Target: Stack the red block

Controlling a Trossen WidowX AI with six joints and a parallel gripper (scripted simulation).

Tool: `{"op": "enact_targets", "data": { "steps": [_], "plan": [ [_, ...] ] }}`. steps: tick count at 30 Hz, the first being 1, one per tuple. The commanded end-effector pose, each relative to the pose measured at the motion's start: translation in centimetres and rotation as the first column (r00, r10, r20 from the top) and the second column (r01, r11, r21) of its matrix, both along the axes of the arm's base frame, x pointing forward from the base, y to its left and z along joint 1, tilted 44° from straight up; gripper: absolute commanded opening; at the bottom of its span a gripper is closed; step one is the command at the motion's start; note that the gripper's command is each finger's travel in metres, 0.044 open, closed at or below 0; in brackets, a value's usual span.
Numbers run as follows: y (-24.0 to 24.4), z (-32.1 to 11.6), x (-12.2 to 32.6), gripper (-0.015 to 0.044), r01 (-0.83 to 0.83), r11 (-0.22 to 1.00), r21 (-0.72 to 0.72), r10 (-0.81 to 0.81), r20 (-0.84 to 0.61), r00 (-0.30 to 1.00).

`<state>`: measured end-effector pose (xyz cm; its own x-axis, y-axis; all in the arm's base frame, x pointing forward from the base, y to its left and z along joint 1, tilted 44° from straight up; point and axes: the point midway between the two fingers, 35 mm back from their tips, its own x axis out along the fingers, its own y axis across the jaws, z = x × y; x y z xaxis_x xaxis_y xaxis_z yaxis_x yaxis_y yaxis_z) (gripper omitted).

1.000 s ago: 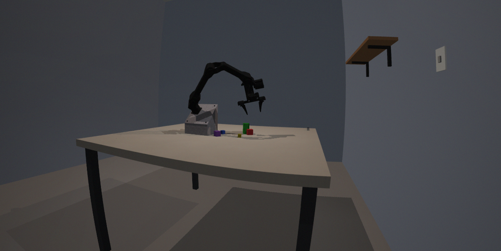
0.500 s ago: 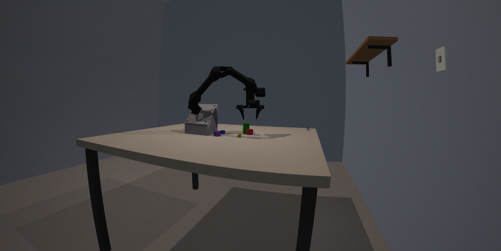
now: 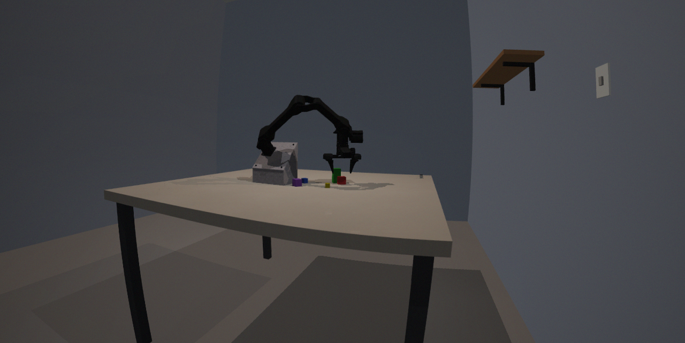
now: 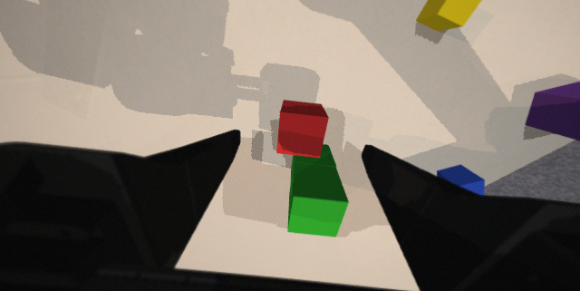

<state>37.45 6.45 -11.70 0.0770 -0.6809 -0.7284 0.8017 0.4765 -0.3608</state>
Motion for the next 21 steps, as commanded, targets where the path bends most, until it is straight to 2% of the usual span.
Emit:
{"op": "enact_targets", "data": {
  "steps": [1,21],
  "plan": [
    [-0.4,-0.5,0.1,0.0440,-0.003,1.000,-0.005,0.003,-0.002,1.000],
    [-2.7,-2.8,0.3,0.0440,-0.003,1.000,-0.007,0.003,-0.002,1.000]
  ]
}}
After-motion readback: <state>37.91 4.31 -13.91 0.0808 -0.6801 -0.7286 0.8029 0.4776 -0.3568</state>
